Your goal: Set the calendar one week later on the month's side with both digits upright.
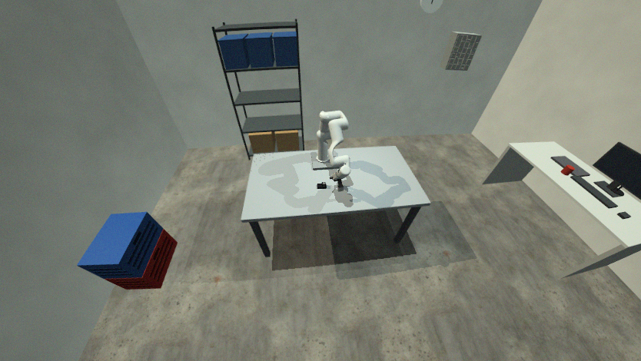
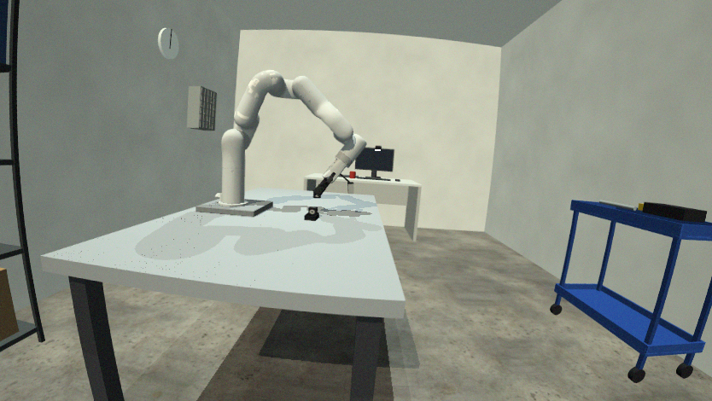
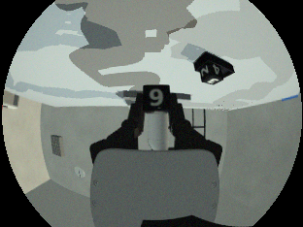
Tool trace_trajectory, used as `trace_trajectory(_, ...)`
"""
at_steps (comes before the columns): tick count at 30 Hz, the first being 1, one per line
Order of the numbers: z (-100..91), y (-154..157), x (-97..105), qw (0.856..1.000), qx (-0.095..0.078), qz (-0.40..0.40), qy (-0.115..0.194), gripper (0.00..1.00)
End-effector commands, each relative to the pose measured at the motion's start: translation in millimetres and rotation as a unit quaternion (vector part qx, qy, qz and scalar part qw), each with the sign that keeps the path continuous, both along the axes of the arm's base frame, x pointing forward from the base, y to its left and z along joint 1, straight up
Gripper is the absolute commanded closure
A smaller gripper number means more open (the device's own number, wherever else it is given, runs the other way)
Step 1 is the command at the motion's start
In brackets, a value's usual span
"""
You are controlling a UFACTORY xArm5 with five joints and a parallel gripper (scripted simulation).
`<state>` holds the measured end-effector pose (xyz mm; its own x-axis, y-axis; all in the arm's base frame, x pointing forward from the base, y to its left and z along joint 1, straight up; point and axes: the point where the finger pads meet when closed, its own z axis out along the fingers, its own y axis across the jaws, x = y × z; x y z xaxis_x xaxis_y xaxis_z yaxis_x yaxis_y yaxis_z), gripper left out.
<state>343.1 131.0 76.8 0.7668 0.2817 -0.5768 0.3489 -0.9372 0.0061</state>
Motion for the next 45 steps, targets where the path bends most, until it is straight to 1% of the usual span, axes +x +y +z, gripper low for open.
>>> trace_trajectory(1,0.0,0,1,1.0,0.001,0.0,-0.002,0.71)
trace_trajectory(13,-7.8,1,1,1.0,0.0,0.0,-0.002,0.71)
trace_trajectory(25,-26.3,1,1,1.0,0.0,0.0,-0.002,0.71)
trace_trajectory(27,-26.3,1,1,1.0,0.0,0.0,-0.002,0.71)
trace_trajectory(41,-50.0,0,1,1.0,0.001,0.0,-0.002,0.71)
trace_trajectory(45,-52.7,0,1,1.0,0.001,0.0,-0.002,0.71)
